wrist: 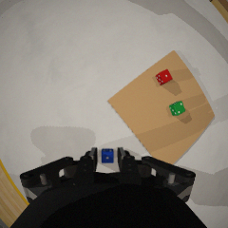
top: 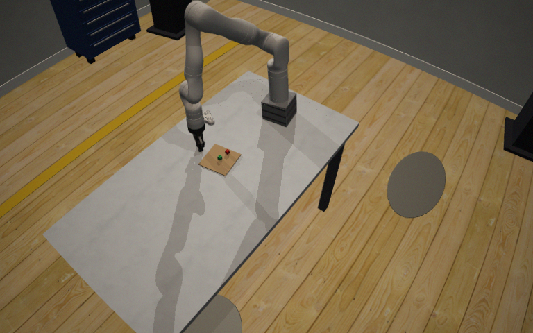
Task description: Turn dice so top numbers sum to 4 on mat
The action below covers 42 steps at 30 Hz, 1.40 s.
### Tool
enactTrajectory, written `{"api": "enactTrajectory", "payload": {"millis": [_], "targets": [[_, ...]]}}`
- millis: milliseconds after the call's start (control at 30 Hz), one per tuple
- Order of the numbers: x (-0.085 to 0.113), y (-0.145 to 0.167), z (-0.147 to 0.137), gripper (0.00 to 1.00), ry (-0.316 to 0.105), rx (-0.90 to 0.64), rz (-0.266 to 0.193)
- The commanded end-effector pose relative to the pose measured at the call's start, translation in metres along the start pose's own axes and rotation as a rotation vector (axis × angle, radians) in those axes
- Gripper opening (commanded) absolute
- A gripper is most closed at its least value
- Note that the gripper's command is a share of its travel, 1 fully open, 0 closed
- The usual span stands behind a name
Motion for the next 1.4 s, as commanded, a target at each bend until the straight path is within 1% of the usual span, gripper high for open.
{"api": "enactTrajectory", "payload": {"millis": [0, 300, 333, 1367], "targets": [[0.0007, 0.0005, 0.0000, 0.31, 0.000, 0.000, -0.002], [0.0007, 0.0005, 0.0000, 0.31, 0.000, 0.000, -0.002], [0.0007, 0.0005, 0.0000, 0.11, 0.000, 0.000, -0.002], [0.0007, 0.0005, 0.0000, 0.11, 0.000, 0.000, -0.002]]}}
Point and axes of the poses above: the point where the finger pads meet when closed, its own x axis back along the fingers, its own z axis across the jaws, y = z × x, the point moved 10 cm from there along x, back along the fingers, and after that the axes turned 10 degrees about x, right-handed, at the moved point
